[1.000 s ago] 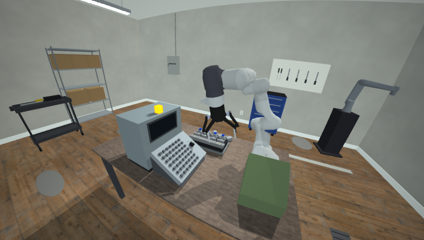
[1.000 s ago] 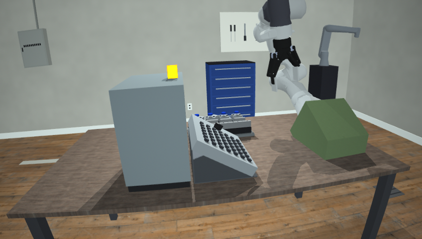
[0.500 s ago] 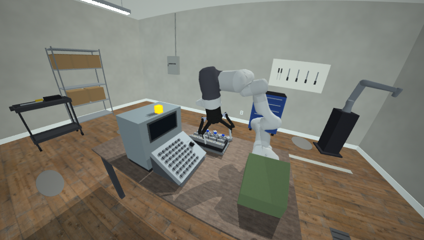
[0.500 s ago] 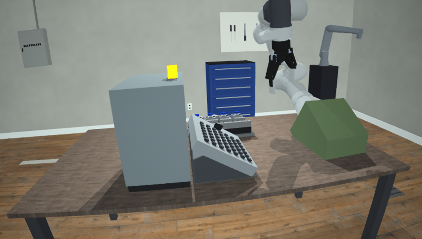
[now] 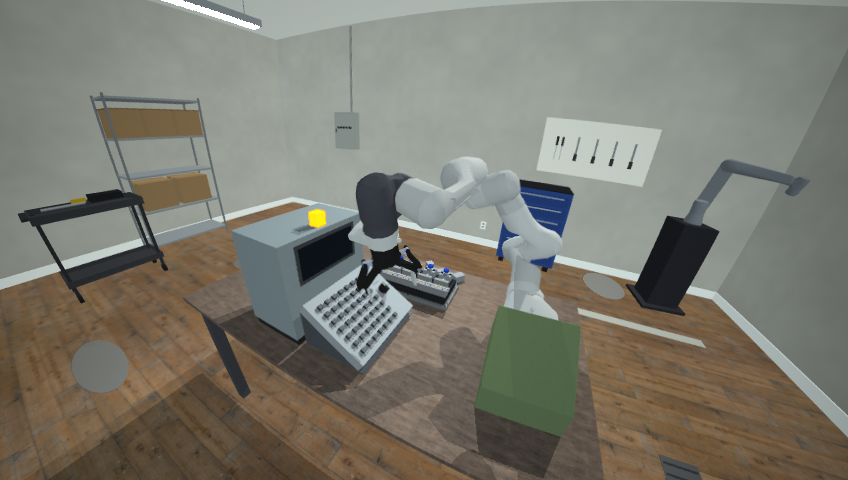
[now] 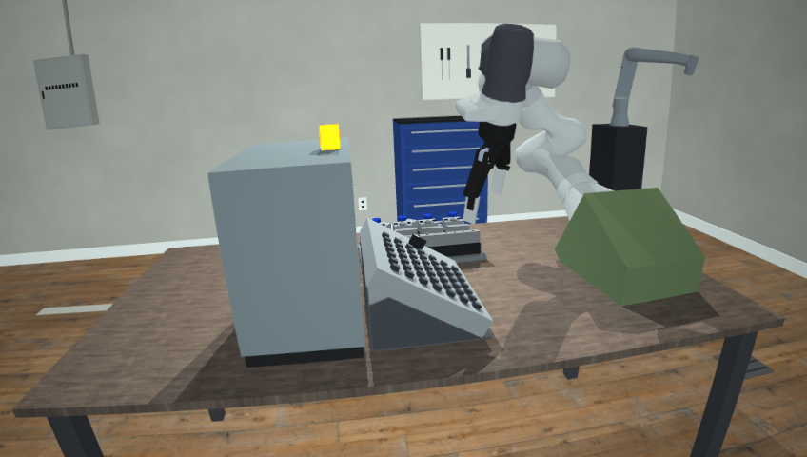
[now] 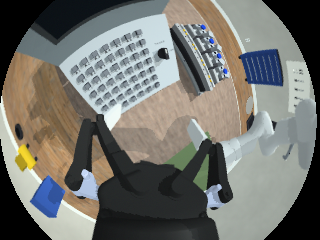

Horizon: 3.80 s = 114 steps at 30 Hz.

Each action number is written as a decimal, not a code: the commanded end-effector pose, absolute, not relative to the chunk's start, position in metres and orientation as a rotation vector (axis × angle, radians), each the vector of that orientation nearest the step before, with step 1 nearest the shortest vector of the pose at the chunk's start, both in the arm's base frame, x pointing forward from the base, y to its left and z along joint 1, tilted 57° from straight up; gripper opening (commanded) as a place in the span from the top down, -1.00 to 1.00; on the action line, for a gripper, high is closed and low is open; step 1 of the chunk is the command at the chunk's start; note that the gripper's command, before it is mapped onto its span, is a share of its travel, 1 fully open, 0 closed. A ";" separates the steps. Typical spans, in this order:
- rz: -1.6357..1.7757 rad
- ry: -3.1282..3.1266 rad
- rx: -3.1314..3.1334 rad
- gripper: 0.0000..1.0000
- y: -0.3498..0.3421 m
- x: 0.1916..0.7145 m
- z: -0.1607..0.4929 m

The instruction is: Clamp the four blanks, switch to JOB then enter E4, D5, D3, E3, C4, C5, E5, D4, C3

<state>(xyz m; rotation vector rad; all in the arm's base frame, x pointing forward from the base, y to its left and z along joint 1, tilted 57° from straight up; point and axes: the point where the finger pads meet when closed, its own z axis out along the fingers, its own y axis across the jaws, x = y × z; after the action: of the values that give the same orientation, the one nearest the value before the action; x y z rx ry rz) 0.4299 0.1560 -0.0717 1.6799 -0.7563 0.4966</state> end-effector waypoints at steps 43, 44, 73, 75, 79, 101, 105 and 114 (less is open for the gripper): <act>-0.009 0.946 1.570 1.00 0.129 0.488 -0.090; -0.049 1.020 1.553 1.00 0.129 0.488 -0.090; -0.426 1.556 1.339 1.00 0.066 0.525 -0.126; -0.426 1.556 1.339 1.00 0.064 0.526 -0.127; -0.426 1.556 1.339 1.00 0.061 0.527 -0.129; -0.426 1.556 1.339 1.00 0.058 0.529 -0.131; -0.426 1.556 1.339 1.00 0.058 0.530 -0.131; -0.426 1.556 1.339 1.00 0.057 0.530 -0.131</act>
<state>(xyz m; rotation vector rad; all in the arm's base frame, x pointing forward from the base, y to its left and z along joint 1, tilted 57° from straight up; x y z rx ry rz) 0.5285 0.0581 -0.1297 1.3450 1.5490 -0.4231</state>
